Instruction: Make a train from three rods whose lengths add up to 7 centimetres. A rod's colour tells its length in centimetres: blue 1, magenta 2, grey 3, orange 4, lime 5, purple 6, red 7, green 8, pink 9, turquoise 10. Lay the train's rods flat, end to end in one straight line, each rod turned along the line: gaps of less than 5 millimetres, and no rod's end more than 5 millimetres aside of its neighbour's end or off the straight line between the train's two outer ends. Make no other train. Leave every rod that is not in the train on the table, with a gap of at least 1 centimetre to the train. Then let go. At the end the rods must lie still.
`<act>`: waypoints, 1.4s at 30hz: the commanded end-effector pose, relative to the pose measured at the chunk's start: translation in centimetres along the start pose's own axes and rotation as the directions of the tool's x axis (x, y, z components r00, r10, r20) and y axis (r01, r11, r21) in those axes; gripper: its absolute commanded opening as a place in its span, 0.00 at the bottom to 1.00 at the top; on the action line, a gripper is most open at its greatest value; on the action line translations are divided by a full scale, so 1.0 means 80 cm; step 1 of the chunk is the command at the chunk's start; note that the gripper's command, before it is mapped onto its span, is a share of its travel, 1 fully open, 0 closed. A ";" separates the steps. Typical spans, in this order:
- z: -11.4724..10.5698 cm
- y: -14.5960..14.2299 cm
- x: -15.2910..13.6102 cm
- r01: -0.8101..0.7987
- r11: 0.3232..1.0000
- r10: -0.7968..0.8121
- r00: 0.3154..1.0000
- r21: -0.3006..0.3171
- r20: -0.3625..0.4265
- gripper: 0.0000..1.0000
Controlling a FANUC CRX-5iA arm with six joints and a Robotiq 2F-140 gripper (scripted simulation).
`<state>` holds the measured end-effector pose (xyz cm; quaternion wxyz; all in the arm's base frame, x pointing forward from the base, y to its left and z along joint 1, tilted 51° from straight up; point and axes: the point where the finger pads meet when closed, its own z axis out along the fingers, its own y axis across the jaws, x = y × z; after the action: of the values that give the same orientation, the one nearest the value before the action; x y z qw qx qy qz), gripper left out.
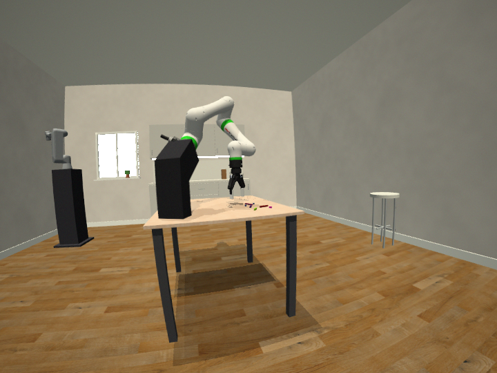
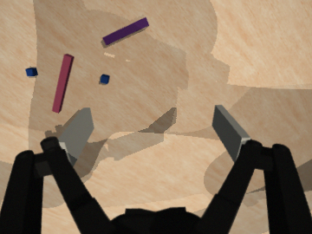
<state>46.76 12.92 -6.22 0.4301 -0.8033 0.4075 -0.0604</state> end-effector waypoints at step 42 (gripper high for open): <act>0.000 -0.141 0.000 0.000 1.000 0.000 1.000 0.000 0.000 1.00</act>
<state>53.42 16.19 1.96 0.4331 -0.8020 0.4066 -0.0624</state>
